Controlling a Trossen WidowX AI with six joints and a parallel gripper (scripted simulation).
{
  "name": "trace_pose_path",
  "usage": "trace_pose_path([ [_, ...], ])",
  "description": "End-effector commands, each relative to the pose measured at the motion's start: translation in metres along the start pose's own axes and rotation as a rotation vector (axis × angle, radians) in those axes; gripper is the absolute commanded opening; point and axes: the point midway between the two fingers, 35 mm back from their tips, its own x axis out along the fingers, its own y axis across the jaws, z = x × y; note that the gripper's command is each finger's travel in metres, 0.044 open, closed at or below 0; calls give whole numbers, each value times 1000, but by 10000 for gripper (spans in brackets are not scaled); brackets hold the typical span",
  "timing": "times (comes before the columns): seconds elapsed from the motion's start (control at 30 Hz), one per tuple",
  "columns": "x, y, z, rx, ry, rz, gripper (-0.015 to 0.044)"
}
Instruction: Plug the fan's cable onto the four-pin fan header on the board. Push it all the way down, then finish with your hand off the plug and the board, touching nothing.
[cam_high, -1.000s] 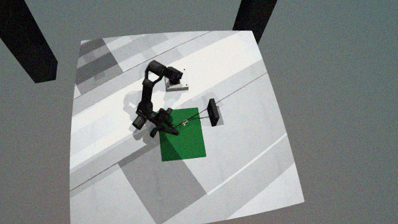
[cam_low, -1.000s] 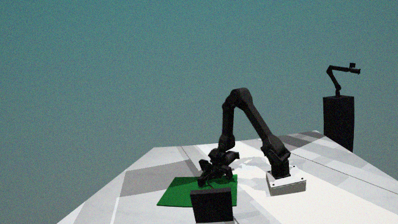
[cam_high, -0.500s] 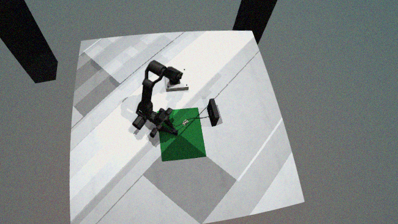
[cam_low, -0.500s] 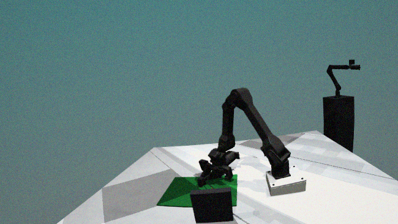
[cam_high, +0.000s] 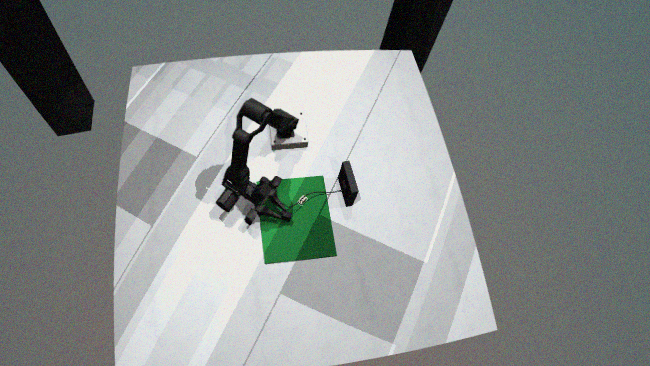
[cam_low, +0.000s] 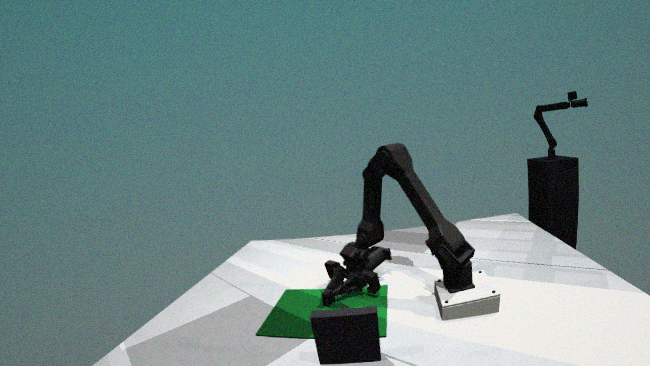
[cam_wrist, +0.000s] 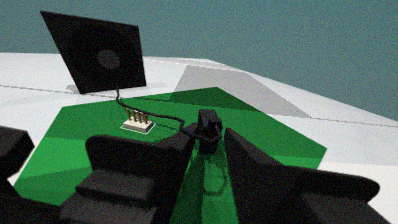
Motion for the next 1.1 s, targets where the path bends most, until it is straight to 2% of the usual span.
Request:
trace_pose_path([
  [0.0, 0, 0, 0, 0, 0, 0, 140],
  [0.27, -1, 0, 0, 0, 3, -2, 140],
  [1.07, -50, -2, 4, -5, 62, -18, 140],
])
